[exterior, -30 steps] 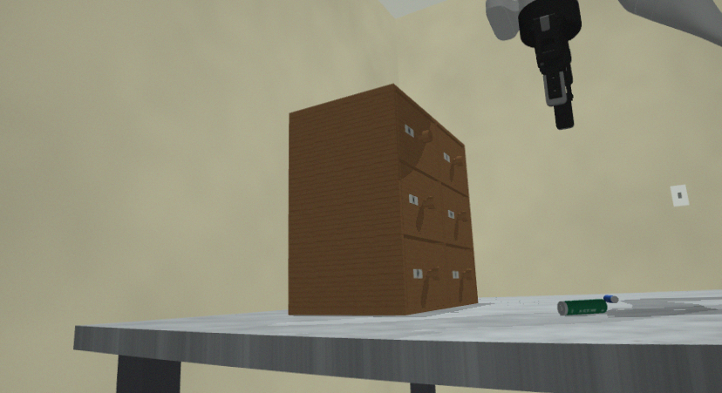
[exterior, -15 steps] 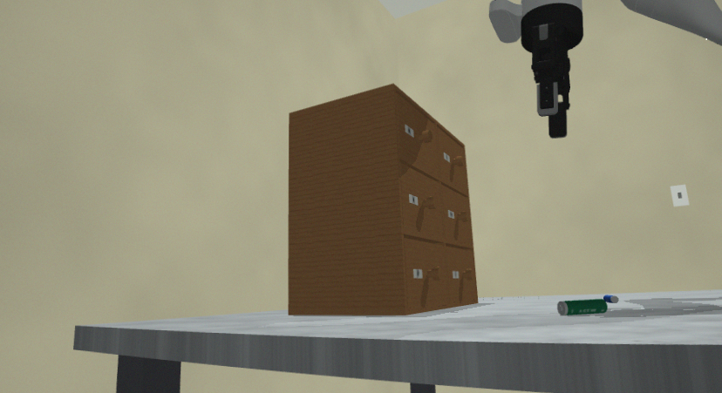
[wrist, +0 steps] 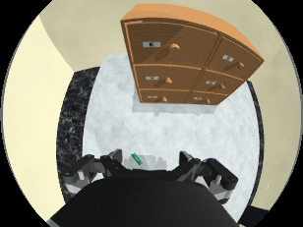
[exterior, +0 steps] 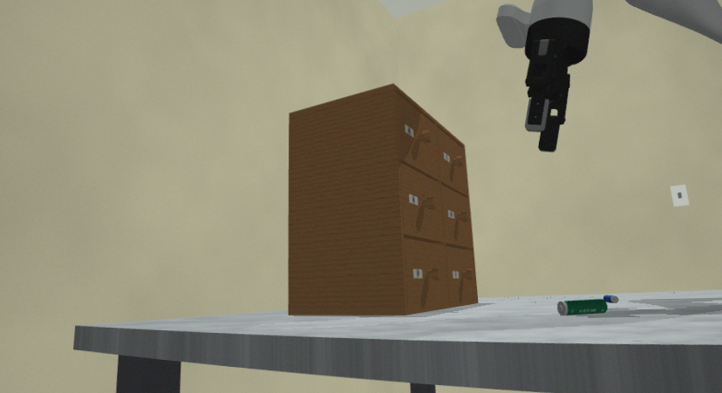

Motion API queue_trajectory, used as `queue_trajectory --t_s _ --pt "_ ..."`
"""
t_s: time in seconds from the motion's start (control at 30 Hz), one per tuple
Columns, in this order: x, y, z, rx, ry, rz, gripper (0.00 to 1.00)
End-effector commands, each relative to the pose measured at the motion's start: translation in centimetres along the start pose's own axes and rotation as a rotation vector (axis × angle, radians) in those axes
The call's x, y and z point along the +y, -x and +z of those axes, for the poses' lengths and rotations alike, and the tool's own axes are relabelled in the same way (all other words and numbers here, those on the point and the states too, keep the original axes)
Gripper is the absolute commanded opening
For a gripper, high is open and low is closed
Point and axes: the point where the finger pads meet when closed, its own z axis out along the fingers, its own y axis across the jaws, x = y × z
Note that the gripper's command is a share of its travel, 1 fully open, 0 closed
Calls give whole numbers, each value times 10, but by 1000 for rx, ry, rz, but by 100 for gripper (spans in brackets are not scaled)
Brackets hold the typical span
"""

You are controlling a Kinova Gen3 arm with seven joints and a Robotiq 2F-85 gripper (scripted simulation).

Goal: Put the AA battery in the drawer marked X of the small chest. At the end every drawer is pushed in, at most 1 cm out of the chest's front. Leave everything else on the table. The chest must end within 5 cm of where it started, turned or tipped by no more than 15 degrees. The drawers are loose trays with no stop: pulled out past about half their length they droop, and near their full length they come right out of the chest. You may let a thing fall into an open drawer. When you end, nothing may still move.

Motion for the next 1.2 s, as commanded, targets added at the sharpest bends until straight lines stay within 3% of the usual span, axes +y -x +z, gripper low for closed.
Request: queue_trajectory --t_s 0.0,0.9,1.17 --pt "-1 3 4 28 3 -15 100" --pt "-1 -16 49 361 1 -15 100" --pt "-1 -20 58 432 1 -15 100"
